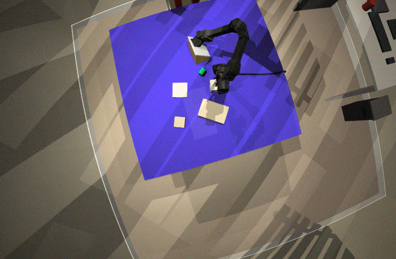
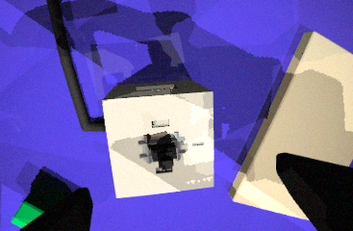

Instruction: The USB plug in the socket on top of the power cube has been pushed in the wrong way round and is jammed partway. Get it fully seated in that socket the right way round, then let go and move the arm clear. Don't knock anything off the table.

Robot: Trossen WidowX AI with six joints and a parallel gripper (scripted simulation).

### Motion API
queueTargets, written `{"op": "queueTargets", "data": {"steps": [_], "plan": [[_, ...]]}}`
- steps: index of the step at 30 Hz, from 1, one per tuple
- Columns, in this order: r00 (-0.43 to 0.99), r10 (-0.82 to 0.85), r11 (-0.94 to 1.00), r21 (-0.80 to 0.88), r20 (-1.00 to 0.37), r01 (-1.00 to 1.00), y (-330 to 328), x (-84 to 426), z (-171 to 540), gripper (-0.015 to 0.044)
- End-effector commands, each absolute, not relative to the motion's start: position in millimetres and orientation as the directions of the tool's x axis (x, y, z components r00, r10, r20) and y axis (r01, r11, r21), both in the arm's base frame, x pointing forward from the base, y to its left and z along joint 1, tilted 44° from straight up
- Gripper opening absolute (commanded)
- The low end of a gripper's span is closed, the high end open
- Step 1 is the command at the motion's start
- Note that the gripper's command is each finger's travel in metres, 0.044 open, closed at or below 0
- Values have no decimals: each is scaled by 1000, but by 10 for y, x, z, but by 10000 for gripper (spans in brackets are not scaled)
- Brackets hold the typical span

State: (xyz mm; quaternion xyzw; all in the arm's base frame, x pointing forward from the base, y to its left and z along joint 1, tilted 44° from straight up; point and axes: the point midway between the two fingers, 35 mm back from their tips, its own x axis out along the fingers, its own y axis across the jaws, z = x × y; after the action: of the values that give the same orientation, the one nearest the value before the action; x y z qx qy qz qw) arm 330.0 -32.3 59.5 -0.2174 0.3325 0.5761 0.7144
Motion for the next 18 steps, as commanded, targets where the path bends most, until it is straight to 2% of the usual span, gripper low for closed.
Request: {"op": "queueTargets", "data": {"steps": [1,18], "plan": [[87,684,239,110,-724,-965,-315,3229,549,440],[87,684,239,110,-724,-965,-247,3237,475,440]]}}
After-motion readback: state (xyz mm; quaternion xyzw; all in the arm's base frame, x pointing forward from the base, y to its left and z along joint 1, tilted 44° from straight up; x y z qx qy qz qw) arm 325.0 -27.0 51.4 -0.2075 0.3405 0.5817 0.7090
